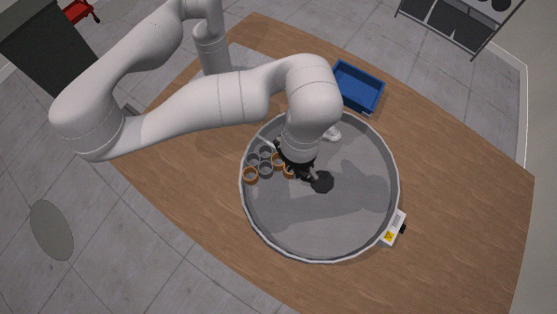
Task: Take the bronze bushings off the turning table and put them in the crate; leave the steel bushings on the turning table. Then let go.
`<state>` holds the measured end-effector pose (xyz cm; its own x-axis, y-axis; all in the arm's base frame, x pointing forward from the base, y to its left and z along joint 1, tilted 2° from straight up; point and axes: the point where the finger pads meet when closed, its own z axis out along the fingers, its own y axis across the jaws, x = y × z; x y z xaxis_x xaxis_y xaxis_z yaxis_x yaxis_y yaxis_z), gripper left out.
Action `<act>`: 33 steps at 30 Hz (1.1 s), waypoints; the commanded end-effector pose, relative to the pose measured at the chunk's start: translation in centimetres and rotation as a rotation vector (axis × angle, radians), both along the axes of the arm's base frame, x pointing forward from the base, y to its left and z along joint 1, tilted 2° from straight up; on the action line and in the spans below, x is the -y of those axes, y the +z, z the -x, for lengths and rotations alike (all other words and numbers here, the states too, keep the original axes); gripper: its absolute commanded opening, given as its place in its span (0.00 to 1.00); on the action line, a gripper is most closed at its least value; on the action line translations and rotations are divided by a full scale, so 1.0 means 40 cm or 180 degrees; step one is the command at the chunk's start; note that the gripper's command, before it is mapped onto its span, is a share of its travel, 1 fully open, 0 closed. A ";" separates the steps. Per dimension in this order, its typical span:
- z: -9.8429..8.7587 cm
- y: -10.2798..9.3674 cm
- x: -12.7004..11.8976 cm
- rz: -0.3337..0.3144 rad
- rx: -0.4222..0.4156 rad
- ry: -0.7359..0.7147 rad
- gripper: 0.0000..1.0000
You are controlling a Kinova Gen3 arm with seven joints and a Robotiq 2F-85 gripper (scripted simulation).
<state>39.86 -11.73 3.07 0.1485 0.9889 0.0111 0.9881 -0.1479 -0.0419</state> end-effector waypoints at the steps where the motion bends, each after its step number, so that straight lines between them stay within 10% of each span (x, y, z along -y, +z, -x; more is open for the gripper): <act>1: -0.001 -0.006 -0.003 -0.0004 0.0007 -0.0009 0.18; 33: -0.003 -0.015 -0.008 -0.0003 0.0019 -0.0031 0.18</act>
